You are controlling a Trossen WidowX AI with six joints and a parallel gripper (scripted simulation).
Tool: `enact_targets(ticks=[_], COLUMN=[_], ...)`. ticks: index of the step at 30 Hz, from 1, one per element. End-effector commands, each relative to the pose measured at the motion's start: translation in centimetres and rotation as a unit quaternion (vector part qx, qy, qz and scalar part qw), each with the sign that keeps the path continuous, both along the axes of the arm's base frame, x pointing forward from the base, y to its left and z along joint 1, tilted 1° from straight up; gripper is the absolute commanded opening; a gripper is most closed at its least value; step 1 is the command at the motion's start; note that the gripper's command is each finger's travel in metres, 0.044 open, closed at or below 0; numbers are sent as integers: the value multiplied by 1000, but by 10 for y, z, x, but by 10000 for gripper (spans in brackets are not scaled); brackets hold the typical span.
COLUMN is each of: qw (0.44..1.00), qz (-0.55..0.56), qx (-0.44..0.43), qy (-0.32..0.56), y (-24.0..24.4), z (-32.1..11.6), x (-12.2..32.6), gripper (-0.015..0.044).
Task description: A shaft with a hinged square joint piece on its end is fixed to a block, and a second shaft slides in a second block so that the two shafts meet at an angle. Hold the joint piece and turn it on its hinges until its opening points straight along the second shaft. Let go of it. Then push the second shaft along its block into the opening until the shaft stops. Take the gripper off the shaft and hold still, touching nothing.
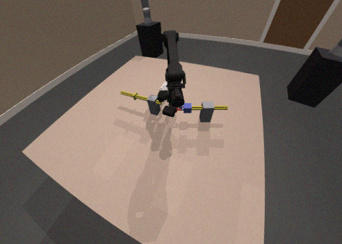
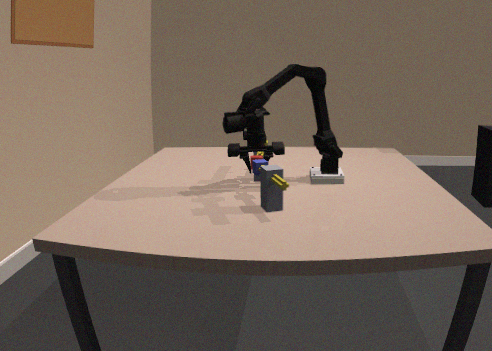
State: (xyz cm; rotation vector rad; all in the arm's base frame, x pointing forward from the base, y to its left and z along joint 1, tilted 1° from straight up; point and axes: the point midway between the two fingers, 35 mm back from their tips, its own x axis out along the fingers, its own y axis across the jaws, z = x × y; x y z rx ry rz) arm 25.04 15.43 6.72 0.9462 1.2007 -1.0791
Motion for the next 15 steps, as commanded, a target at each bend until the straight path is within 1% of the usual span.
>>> enact_targets(ticks=[1, 15], qw=[999, 998], qz=[-40, -54], qx=[-17, -22], qy=[-2, -4], y=[-1, -1], z=[2, 2], x=[-4, -5], gripper=[0, 0])
